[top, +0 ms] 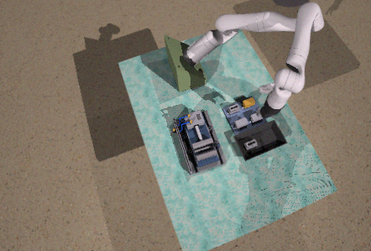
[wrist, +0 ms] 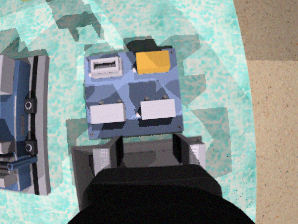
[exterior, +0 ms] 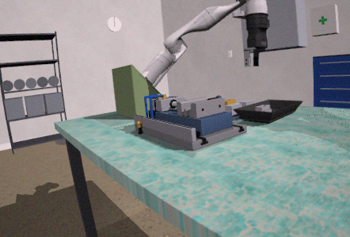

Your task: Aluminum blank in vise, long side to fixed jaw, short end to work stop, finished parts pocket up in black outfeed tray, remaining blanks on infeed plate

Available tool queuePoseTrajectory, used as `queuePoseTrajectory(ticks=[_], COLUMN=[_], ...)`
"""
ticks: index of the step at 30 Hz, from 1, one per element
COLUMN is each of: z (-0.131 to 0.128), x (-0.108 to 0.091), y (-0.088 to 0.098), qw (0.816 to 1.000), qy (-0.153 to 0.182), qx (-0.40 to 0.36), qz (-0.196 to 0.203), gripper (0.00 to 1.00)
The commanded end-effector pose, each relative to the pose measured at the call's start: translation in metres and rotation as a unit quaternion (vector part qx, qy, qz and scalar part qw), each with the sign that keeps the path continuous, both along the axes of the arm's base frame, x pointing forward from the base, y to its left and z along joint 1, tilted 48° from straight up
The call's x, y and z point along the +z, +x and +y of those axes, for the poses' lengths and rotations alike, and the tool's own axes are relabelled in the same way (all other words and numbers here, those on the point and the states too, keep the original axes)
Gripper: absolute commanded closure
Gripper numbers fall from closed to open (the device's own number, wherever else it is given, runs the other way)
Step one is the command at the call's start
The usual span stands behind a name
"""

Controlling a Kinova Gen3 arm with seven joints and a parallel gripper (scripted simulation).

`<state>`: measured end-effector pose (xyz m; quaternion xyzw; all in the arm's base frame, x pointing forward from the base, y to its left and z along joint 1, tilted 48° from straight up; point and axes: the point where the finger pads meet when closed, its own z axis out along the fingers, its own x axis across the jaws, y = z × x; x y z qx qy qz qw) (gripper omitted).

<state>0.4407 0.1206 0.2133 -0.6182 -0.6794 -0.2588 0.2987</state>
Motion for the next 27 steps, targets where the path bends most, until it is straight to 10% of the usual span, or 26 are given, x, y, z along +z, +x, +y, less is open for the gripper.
queuePoseTrajectory(ticks=[1,27], z=[-0.0040,-0.0139], x=[-0.0031,-0.0115], y=[0.0013,0.0009], qw=[1.000,1.000], qy=[0.003,0.011], qx=[-0.004,-0.019], qz=[-0.004,-0.007], gripper=[0.00,0.00])
